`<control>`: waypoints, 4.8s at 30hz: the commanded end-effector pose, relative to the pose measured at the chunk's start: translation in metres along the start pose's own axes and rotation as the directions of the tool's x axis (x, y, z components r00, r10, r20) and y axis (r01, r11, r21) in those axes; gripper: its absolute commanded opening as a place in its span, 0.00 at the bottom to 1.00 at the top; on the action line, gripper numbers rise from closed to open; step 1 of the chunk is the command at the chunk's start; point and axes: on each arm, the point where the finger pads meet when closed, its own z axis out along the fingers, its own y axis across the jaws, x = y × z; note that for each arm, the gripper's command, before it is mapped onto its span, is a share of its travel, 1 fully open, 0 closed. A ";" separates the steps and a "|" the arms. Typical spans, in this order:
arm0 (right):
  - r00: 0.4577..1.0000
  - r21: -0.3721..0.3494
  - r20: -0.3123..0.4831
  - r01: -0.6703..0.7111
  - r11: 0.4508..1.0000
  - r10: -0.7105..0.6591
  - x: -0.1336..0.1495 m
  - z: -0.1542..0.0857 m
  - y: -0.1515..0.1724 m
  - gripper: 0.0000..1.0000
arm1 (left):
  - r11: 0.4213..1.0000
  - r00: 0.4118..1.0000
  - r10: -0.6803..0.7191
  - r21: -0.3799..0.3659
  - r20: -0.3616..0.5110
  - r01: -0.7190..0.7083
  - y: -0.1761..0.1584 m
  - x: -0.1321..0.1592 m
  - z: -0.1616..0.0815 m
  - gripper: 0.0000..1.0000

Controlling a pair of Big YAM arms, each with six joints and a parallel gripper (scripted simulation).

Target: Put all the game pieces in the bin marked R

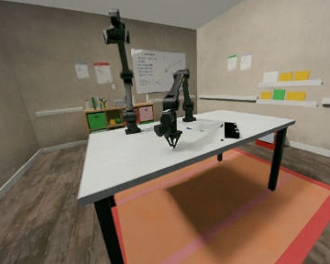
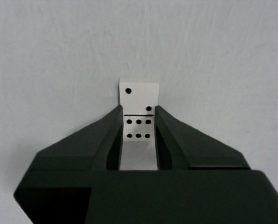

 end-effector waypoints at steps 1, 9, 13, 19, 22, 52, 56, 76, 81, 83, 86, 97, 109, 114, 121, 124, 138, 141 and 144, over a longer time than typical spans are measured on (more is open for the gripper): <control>1.000 0.007 0.023 -0.010 1.000 0.010 -0.010 -0.014 -0.003 1.00 | 1.000 1.000 -0.002 -0.006 0.012 0.002 0.013 -0.010 -0.010 0.20; 1.000 0.007 0.023 -0.010 1.000 0.010 -0.010 -0.014 -0.003 1.00 | 0.999 0.999 0.000 -0.033 0.055 0.002 0.015 -0.015 -0.062 0.20; 1.000 0.007 0.023 -0.010 1.000 0.010 -0.010 -0.014 -0.003 1.00 | 0.999 0.998 0.000 -0.033 0.055 0.002 0.015 -0.014 -0.075 0.20; 1.000 0.007 0.023 -0.010 1.000 0.010 -0.010 -0.014 -0.003 1.00 | 1.000 0.999 -0.001 -0.029 0.048 0.002 0.014 -0.013 -0.085 0.20; 1.000 0.007 0.023 -0.010 1.000 0.010 -0.010 -0.014 -0.003 1.00 | 1.000 0.999 -0.001 0.023 -0.036 0.002 0.001 0.009 -0.039 0.20; 1.000 0.007 0.023 -0.010 1.000 0.010 -0.010 -0.014 -0.003 1.00 | 1.000 1.000 -0.002 -0.006 0.012 0.002 0.012 -0.009 -0.065 0.20; 1.000 0.007 0.023 -0.010 1.000 0.010 -0.010 -0.014 -0.003 1.00 | 1.000 1.000 -0.002 0.012 -0.017 0.002 0.005 0.003 -0.053 0.20; 1.000 0.007 0.023 -0.010 1.000 0.010 -0.010 -0.014 -0.003 1.00 | 1.000 1.000 -0.001 -0.009 0.016 0.002 0.011 -0.006 -0.073 0.20; 1.000 0.007 0.023 -0.010 1.000 0.010 -0.010 -0.014 -0.003 1.00 | 1.000 1.000 -0.001 -0.014 0.025 0.002 0.013 -0.009 -0.078 0.20; 1.000 0.007 0.023 -0.010 1.000 0.010 -0.010 -0.014 -0.003 1.00 | 1.000 1.000 0.000 -0.012 0.020 0.000 0.006 -0.008 -0.073 0.20; 1.000 0.007 0.023 -0.010 1.000 0.010 -0.010 -0.014 -0.003 1.00 | 1.000 1.000 -0.001 -0.017 0.030 0.002 0.013 -0.011 -0.081 0.20; 1.000 0.007 0.023 -0.010 1.000 0.010 -0.010 -0.014 -0.003 1.00 | 1.000 1.000 -0.002 -0.008 0.015 0.002 0.010 -0.005 -0.075 0.20; 1.000 0.007 0.023 -0.010 1.000 0.010 -0.010 -0.014 -0.003 1.00 | 1.000 1.000 0.000 -0.018 0.023 0.001 0.030 0.052 -0.077 0.20; 1.000 0.007 0.023 -0.010 1.000 0.010 -0.010 -0.014 -0.003 1.00 | 1.000 1.000 0.000 -0.019 0.022 0.001 0.041 0.079 -0.076 0.20; 1.000 0.007 0.023 -0.010 1.000 0.010 -0.010 -0.014 -0.003 1.00 | 1.000 1.000 0.000 -0.020 0.020 0.001 0.055 0.113 -0.076 0.20; 1.000 0.007 0.023 -0.010 1.000 0.010 -0.010 -0.014 -0.003 1.00 | 1.000 1.000 0.000 -0.020 0.019 0.001 0.060 0.124 -0.076 0.20; 1.000 0.007 0.023 -0.010 1.000 0.010 -0.010 -0.014 -0.003 1.00 | 1.000 1.000 0.000 -0.023 0.014 0.001 0.090 0.197 -0.075 0.20; 1.000 0.007 0.023 -0.010 1.000 0.010 -0.010 -0.014 -0.003 1.00 | 1.000 1.000 0.000 -0.024 0.013 0.001 0.095 0.208 -0.075 0.20; 1.000 0.007 0.023 -0.010 1.000 0.010 -0.010 -0.014 -0.003 1.00 | 1.000 1.000 0.000 -0.024 0.012 0.001 0.102 0.225 -0.075 0.20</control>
